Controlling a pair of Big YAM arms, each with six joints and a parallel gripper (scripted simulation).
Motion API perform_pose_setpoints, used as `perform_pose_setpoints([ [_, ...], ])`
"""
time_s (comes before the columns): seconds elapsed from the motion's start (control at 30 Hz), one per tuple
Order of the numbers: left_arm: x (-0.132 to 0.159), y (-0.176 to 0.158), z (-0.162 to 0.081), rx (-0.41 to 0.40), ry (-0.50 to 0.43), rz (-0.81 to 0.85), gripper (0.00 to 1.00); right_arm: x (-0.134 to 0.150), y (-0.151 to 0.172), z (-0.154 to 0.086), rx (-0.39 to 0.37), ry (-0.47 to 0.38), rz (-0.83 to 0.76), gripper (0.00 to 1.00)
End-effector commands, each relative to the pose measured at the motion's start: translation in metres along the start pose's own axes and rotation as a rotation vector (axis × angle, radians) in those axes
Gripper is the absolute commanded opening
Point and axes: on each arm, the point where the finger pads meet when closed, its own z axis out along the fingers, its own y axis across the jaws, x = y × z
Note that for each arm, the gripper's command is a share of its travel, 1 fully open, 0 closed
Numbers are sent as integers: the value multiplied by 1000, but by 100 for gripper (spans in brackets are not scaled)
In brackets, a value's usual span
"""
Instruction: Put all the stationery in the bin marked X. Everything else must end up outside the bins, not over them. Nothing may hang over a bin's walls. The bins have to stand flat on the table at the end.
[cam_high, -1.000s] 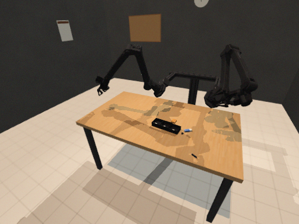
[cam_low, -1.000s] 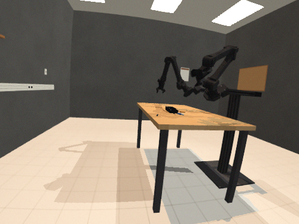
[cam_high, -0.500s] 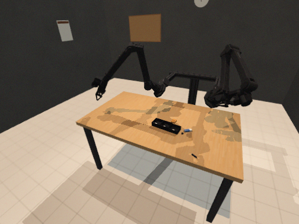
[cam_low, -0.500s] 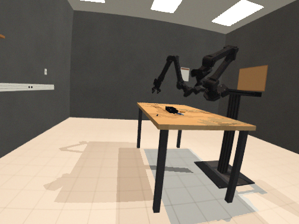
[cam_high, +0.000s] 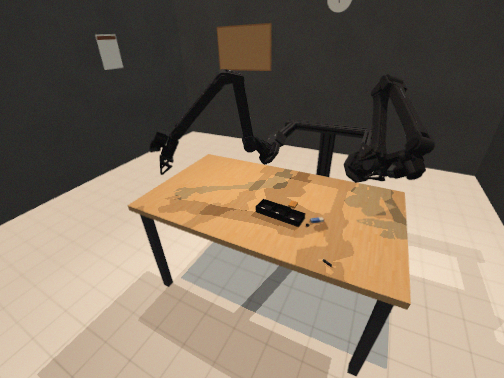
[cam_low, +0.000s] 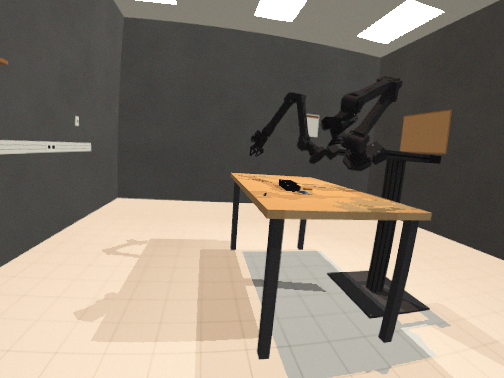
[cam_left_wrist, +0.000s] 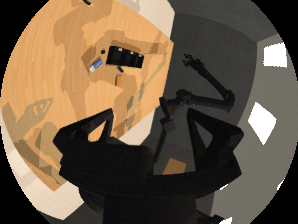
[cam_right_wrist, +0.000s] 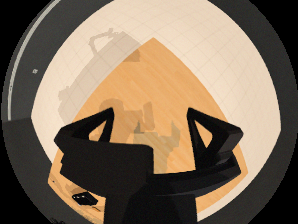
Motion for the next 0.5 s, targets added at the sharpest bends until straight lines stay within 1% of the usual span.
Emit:
perform_pose_setpoints([
  [0.0,3,0,0,-1,0,-29,100,-54,28,-19,-51,-81,-133,100],
  [0.03,3,0,0,-1,0,-29,100,-57,35,-20,-52,-91,-150,100],
  [0.1,3,0,0,-1,0,-29,100,-61,52,-22,-98,-91,-190,100],
  [0.17,3,0,0,-1,0,-29,100,-66,67,-25,-118,-107,-229,100],
  [0.23,3,0,0,-1,0,-29,100,-66,67,-25,-118,-107,-229,100],
  [0.27,3,0,0,-1,0,-29,100,-62,75,-19,-159,-115,-280,100],
  [0.3,3,0,0,-1,0,-29,100,-63,83,-20,-183,-119,-305,100],
  [0.33,3,0,0,-1,0,-29,100,-71,91,-29,-192,-138,-322,100],
  [0.4,3,0,0,-1,0,-29,100,-75,107,-35,-229,-145,-359,100],
  [0.47,3,0,0,-1,0,-29,100,-82,122,-40,-247,-165,-388,100],
])
